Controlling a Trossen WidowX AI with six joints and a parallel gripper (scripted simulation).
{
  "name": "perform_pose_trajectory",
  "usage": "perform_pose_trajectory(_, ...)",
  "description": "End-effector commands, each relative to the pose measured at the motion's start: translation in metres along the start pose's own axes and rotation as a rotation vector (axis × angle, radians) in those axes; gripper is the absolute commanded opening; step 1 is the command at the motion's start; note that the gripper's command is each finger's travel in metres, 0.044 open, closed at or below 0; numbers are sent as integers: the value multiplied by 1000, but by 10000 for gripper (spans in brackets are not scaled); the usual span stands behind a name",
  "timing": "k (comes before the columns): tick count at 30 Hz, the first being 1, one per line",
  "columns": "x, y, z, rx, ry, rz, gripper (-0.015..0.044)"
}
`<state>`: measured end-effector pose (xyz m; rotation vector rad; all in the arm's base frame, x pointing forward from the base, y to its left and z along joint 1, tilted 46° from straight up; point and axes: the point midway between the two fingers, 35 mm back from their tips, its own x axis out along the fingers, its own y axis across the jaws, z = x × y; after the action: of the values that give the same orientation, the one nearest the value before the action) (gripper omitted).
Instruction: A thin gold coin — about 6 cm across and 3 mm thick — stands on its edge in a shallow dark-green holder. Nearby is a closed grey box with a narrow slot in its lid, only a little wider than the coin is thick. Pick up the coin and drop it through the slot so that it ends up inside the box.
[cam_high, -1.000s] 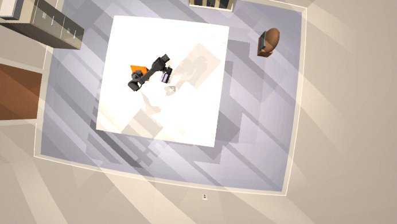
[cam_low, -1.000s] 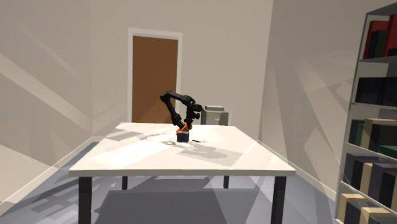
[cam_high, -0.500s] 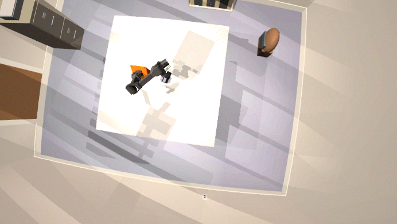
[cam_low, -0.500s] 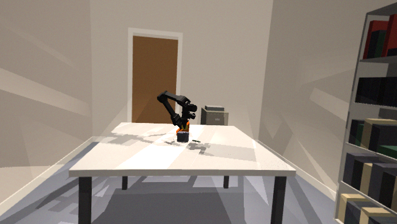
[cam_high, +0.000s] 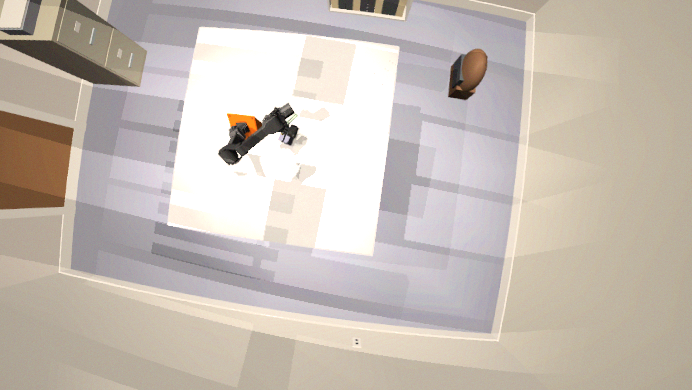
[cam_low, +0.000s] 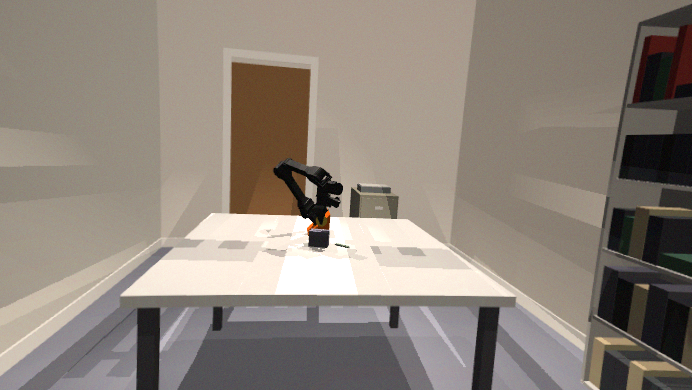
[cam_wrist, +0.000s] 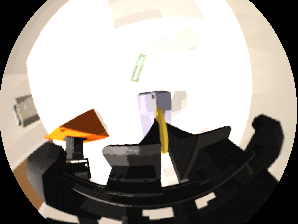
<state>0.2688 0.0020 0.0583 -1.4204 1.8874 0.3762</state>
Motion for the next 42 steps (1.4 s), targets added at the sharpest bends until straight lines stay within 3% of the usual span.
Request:
perform_pose_trajectory(1,0,0,-1,3,-1,1,0)
perform_pose_trajectory(42,8,0,-7,-10,0,6,0)
